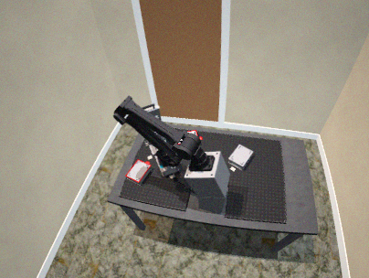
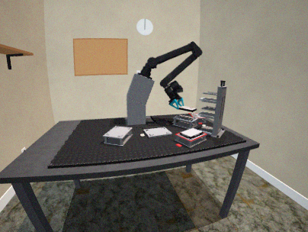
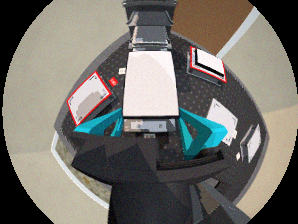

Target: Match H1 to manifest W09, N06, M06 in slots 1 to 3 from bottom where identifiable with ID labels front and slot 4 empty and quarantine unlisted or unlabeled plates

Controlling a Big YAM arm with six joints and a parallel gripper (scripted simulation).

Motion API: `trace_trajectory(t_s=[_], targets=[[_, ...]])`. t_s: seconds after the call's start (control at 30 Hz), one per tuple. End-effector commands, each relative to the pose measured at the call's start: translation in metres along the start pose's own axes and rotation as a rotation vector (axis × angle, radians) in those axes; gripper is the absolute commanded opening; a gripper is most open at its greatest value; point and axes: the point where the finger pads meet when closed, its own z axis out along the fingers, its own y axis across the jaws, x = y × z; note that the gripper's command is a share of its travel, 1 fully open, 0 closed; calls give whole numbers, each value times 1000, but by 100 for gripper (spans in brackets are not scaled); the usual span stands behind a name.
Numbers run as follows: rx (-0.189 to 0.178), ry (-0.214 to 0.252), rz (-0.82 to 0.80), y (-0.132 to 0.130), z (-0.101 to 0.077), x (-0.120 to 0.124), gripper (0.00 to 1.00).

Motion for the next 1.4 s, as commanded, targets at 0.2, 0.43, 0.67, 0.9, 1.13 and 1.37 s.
trace_trajectory(t_s=[0.2, 0.43, 0.67, 0.9, 1.13, 1.37], targets=[[-22, -31, 20, 8, 3, -6, 86], [-16, -22, 16, 5, 5, 1, 86], [-15, -21, 16, 5, 7, 4, 86], [-14, -17, 13, 4, 9, 8, 86], [-14, -16, 13, 4, 11, 11, 86], [-15, -18, 13, 5, 13, 11, 86]])
